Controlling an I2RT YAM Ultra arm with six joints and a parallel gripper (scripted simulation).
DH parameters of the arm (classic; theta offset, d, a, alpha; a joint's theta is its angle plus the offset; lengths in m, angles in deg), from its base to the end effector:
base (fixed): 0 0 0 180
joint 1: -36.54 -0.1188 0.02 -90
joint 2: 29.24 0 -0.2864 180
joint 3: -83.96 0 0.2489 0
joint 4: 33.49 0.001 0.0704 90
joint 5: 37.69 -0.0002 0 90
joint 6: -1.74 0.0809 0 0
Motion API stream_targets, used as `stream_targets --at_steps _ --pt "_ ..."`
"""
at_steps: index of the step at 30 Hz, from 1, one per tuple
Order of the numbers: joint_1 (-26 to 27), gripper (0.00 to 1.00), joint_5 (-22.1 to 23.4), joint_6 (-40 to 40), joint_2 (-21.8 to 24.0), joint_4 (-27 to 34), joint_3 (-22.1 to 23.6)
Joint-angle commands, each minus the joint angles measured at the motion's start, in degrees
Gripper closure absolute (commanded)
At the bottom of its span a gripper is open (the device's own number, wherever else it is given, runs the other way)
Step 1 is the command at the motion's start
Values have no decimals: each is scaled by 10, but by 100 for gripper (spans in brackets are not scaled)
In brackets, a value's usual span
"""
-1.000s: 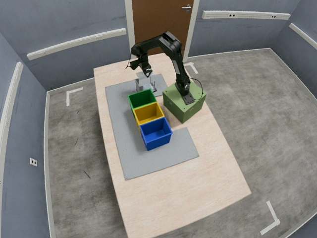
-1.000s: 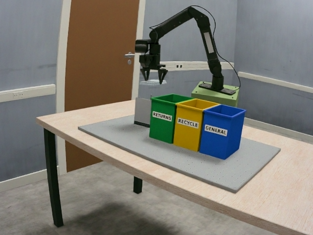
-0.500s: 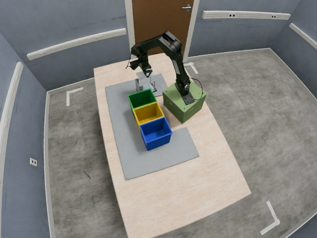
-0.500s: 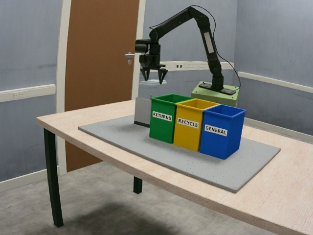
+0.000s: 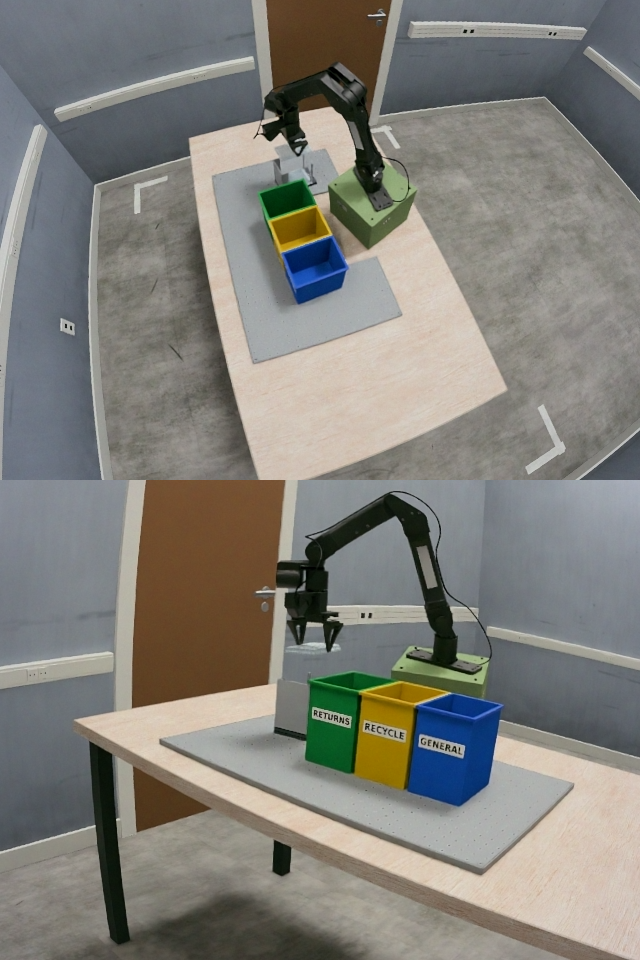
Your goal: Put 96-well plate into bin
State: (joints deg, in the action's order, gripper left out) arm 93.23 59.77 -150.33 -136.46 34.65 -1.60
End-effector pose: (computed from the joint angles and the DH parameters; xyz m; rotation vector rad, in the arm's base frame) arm 0.1944 -0.2748 0.1499 -0.1424 3.0229 0.0959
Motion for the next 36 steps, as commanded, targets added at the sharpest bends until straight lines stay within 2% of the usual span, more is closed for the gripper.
stream_targets --at_steps 1,12,13,14,19,36 --pt "10 100 12 -5 26 5 -24" --pt "10 100 12 -5 26 5 -24" --pt "-3 100 14 23 31 -3 -18" --pt "-8 100 14 45 32 -8 9" --pt "-28 100 13 68 57 -15 39" --pt "-100 100 5 142 131 -31 117"
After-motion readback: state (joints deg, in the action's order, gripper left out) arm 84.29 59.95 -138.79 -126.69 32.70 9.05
